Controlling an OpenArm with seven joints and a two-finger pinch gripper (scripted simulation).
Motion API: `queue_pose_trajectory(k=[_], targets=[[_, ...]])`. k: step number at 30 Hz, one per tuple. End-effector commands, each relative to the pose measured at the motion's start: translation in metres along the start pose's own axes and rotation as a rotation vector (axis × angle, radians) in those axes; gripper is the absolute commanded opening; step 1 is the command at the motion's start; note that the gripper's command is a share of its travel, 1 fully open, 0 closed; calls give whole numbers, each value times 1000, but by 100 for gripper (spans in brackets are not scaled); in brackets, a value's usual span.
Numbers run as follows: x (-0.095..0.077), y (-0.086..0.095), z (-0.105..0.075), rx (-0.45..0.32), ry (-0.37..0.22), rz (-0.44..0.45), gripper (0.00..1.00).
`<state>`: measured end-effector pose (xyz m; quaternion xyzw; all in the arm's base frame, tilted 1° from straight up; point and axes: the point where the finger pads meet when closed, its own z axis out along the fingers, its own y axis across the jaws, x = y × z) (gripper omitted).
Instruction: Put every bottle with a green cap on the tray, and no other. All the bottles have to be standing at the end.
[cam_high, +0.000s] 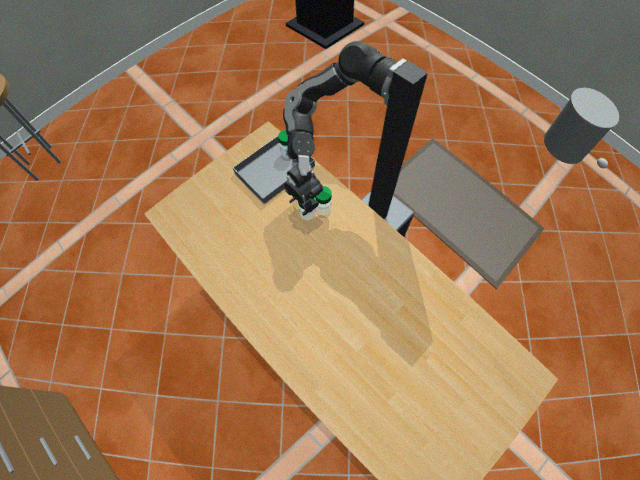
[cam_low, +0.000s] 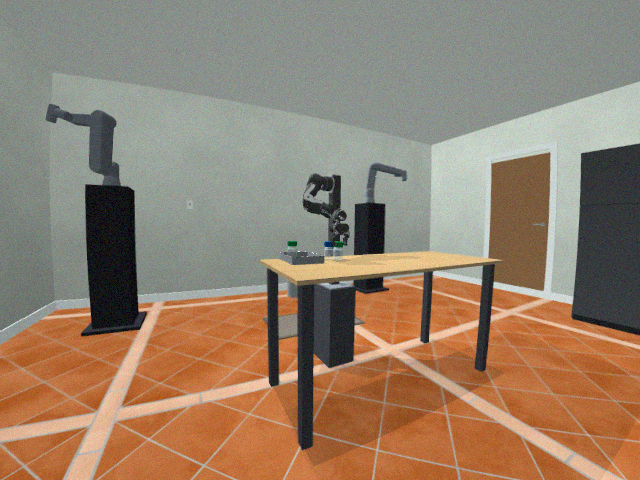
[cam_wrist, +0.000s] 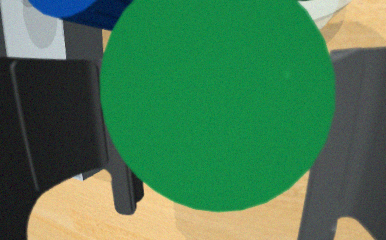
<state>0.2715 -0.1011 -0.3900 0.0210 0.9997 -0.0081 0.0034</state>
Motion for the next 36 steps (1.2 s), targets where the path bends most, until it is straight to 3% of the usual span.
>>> queue_pose_trajectory(k=[1, 10, 17, 27, 36], targets=[[-1, 0, -4, -1, -2, 0, 0], [-1, 0, -31, -1, 1, -2, 0], [-1, 0, -31, -1, 1, -2, 0], [-1, 0, -61, -1, 0, 1, 0], [-1, 0, -66, -3, 0, -2, 0]])
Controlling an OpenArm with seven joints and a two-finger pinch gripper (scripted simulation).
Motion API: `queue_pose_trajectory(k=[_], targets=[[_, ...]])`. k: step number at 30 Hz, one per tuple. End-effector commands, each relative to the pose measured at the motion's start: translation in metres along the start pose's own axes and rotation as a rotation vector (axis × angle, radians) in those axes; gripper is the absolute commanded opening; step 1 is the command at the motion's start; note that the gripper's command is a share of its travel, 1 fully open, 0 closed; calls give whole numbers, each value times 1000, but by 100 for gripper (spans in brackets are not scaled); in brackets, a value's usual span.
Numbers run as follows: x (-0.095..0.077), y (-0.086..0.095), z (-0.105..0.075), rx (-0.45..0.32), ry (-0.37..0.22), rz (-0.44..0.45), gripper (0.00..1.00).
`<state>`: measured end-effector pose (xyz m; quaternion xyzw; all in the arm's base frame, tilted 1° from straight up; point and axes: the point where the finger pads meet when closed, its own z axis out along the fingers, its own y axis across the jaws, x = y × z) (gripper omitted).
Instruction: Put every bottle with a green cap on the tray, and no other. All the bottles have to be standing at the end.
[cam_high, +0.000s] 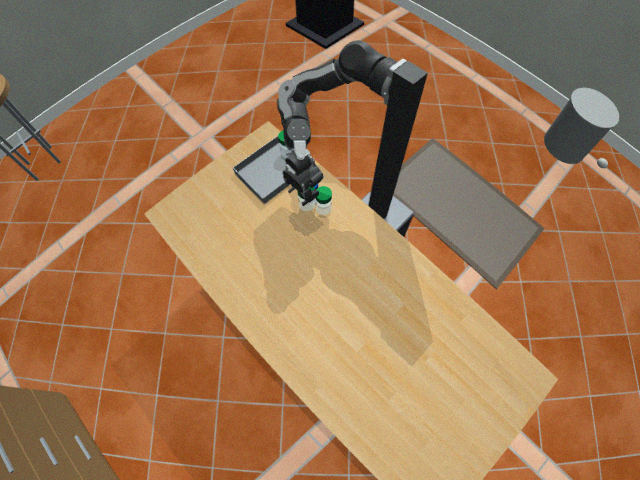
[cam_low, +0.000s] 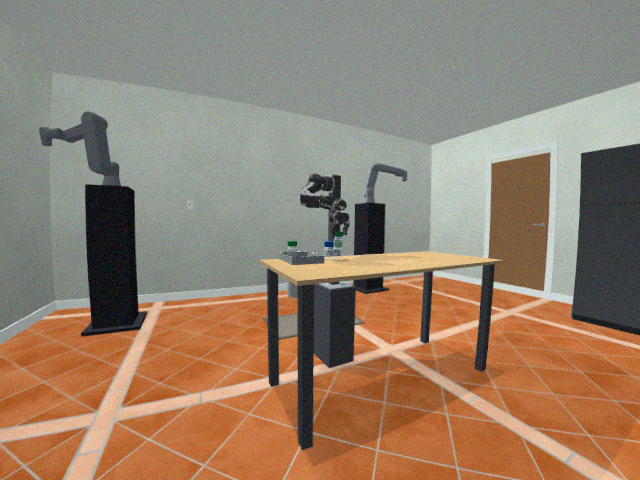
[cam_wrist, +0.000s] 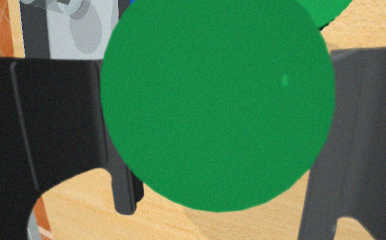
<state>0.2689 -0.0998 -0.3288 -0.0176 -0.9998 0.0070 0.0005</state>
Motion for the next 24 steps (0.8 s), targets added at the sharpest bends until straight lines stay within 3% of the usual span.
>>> queue_pose_trajectory(k=[1, 8, 15, 24], targets=[[-3, 0, -8, 0, -8, 5, 0], [-3, 0, -29, 2, -8, 8, 0], [-3, 0, -29, 2, -8, 8, 0], [-3, 0, -49, 2, -7, 8, 0]])
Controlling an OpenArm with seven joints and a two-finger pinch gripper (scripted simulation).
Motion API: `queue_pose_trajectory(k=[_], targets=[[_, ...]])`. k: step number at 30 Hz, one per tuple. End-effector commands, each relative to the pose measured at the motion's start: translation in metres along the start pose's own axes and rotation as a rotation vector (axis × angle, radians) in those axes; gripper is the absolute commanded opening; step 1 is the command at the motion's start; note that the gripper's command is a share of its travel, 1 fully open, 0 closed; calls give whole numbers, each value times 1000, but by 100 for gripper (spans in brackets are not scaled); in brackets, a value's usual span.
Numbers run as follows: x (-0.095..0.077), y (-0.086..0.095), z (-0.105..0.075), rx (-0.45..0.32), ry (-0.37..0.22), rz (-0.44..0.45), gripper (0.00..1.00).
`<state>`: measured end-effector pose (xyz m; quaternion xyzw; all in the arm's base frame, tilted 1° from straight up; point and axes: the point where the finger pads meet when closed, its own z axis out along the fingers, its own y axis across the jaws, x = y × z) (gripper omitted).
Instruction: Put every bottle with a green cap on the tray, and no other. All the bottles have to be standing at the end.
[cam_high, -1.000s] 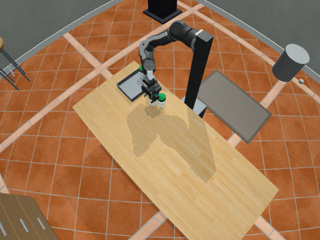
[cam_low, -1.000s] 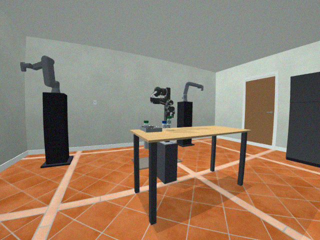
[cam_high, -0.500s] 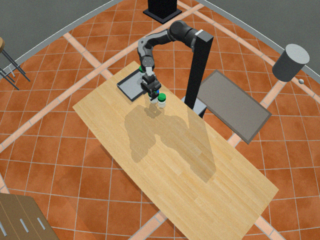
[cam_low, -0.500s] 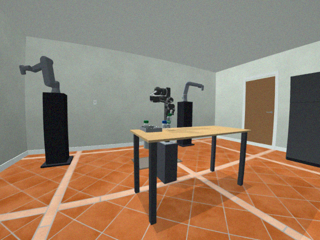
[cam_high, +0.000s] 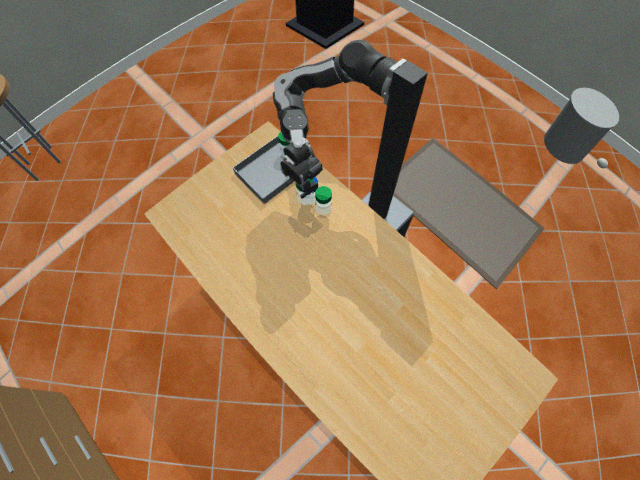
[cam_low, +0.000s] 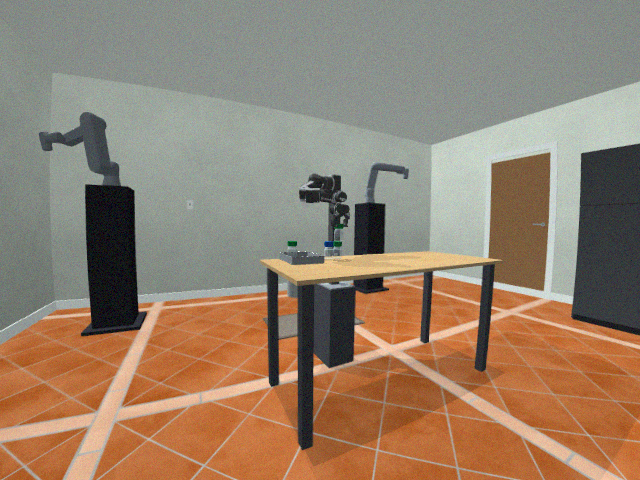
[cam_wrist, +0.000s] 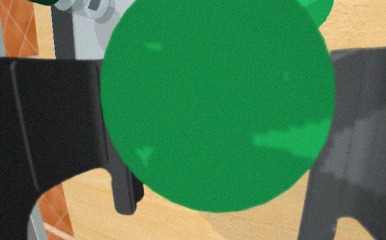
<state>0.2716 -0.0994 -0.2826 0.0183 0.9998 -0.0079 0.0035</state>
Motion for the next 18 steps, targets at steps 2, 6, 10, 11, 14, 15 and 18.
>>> queue_pose_trajectory(k=[2, 6, 10, 11, 14, 15, 18], targets=[[0, 0, -5, 1, 1, 7, 0], [0, 0, -5, 1, 1, 7, 0], [0, -1, -5, -2, 1, 4, 0], [1, -1, -5, -2, 1, 4, 0], [3, -5, -5, -2, 1, 4, 0], [3, -7, -5, -2, 1, 4, 0], [7, -13, -5, -2, 1, 4, 0]])
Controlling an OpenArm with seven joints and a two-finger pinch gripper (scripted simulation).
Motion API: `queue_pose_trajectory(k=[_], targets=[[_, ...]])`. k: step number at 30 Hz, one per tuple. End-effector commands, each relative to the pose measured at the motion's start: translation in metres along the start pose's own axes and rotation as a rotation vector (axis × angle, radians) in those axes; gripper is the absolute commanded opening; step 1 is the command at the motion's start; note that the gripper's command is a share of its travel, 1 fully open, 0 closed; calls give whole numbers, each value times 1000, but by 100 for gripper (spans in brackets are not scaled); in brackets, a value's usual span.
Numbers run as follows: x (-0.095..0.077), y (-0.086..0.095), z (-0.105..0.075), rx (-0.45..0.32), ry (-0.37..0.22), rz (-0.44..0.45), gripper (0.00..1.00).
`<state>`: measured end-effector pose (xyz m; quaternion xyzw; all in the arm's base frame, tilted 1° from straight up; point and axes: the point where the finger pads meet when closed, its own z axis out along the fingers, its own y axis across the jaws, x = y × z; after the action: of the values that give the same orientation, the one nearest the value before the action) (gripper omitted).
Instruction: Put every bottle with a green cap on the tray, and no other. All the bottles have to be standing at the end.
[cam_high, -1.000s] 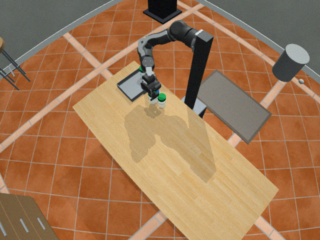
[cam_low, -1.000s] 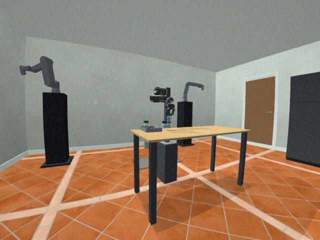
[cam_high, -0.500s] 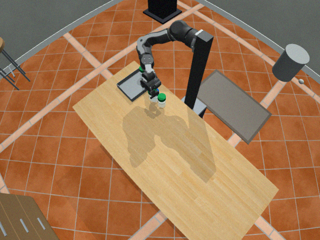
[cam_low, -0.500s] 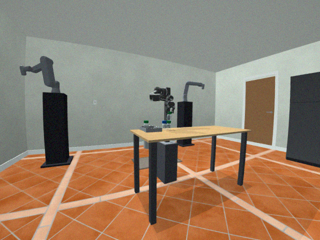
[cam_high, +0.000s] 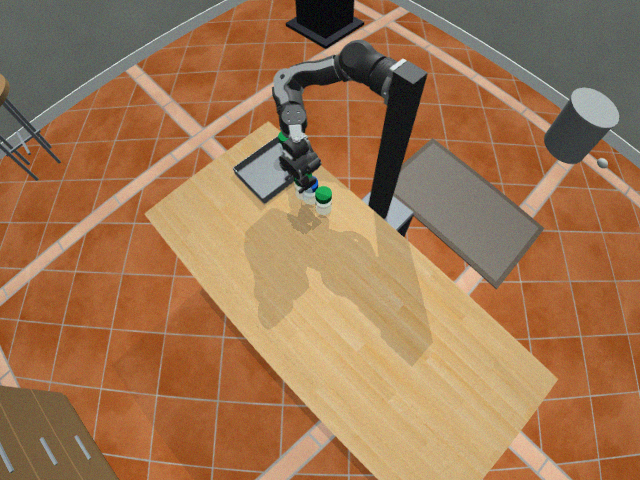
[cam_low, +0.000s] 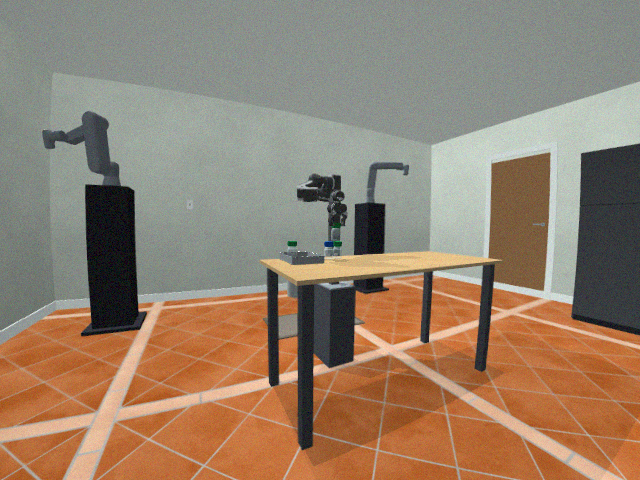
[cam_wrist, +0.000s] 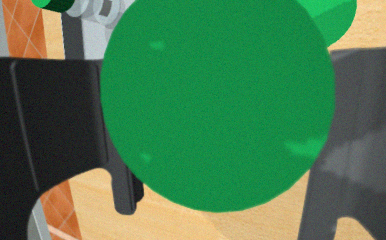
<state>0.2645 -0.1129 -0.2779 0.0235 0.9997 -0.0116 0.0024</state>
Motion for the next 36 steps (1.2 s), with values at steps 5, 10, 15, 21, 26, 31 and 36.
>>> queue_pose_trajectory(k=[5, 10, 15, 21, 26, 31, 36], targets=[[11, -17, 0, -9, -1, -6, 0], [19, -31, 0, -8, -1, -6, 0], [29, -49, 0, -8, -1, -6, 0], [41, -71, 1, -8, -1, -6, 0], [51, -88, 1, -7, -1, -6, 0], [58, -100, 1, -7, -1, -6, 0], [62, -107, 1, -7, -1, -6, 0]])
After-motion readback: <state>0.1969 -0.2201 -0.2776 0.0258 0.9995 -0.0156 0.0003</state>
